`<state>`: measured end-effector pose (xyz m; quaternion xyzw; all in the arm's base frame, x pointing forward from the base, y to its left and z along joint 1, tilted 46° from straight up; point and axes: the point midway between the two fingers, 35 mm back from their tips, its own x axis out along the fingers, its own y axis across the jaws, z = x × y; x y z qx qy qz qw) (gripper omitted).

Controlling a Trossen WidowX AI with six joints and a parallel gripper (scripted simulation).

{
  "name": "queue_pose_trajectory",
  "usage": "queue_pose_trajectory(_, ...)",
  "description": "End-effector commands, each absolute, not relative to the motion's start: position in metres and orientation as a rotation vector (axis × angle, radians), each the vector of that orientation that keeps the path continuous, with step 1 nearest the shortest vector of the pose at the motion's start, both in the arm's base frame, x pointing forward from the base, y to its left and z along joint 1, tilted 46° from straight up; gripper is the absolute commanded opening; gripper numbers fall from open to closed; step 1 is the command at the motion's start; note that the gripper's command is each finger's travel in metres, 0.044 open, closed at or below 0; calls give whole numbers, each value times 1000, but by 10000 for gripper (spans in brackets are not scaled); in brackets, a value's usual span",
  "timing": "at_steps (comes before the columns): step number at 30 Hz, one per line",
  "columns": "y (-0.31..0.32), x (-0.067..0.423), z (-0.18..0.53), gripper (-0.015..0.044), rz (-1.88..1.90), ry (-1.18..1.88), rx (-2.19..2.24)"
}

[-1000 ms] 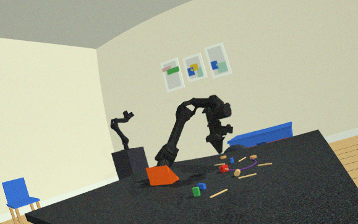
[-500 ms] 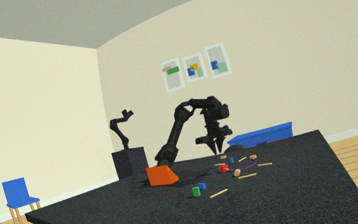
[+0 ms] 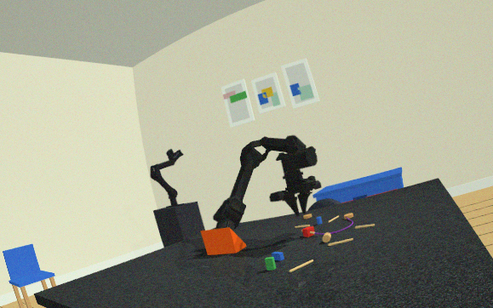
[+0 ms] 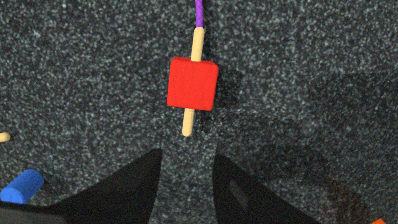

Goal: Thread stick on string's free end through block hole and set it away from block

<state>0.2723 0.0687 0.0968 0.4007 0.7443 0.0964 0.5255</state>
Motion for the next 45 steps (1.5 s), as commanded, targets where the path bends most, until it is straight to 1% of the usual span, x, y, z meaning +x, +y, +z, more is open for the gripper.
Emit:
queue_pose_trajectory(1, 74, 271, 91, 121, 228, 1784, 968)
queue_pose_trajectory(45, 118, 260, 50, 121, 235, 1784, 972)
